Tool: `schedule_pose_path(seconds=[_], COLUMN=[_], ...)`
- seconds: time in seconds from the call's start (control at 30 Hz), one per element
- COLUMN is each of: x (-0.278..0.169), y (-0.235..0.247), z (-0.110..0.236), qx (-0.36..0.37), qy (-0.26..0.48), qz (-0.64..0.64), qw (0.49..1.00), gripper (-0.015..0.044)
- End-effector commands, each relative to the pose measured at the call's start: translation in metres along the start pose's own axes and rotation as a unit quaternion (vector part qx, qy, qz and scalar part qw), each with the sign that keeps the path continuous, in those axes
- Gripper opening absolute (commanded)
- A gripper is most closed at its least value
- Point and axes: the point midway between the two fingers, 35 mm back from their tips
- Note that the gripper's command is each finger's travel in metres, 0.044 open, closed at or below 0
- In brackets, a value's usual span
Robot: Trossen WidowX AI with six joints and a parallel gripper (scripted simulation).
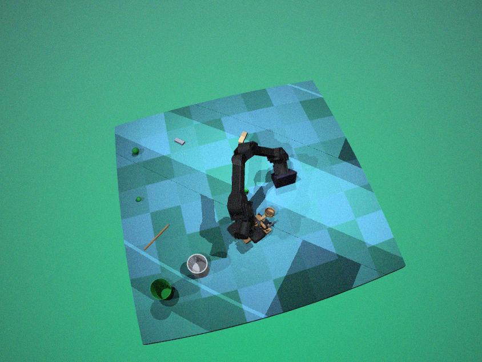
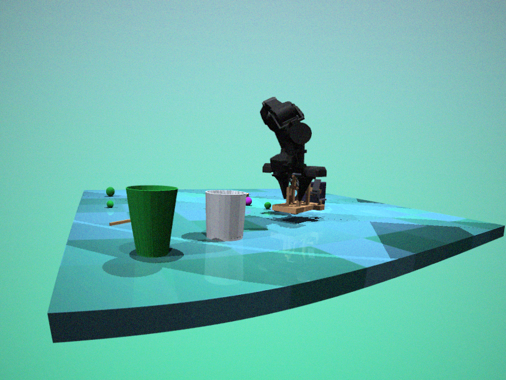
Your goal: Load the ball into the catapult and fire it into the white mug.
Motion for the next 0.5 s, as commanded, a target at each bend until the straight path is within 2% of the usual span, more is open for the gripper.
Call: schedule_pose_path(seconds=[0.0, 0.47], x=[0.001, 0.002], y=[0.000, 0.000], z=[-0.002, -0.025], qx=[0.003, 0.002], qy=[-0.005, -0.005], qz=[0.002, 0.001], qw=[1.000, 1.000], gripper=[0.0000, 0.0000])
Point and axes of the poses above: the point midway between the two fingers, 35 mm back from their tips, its own z axis back along the fingers, its own y axis across the jaws, x = y × z, and after that the axes turned 15 degrees about -z, right-handed
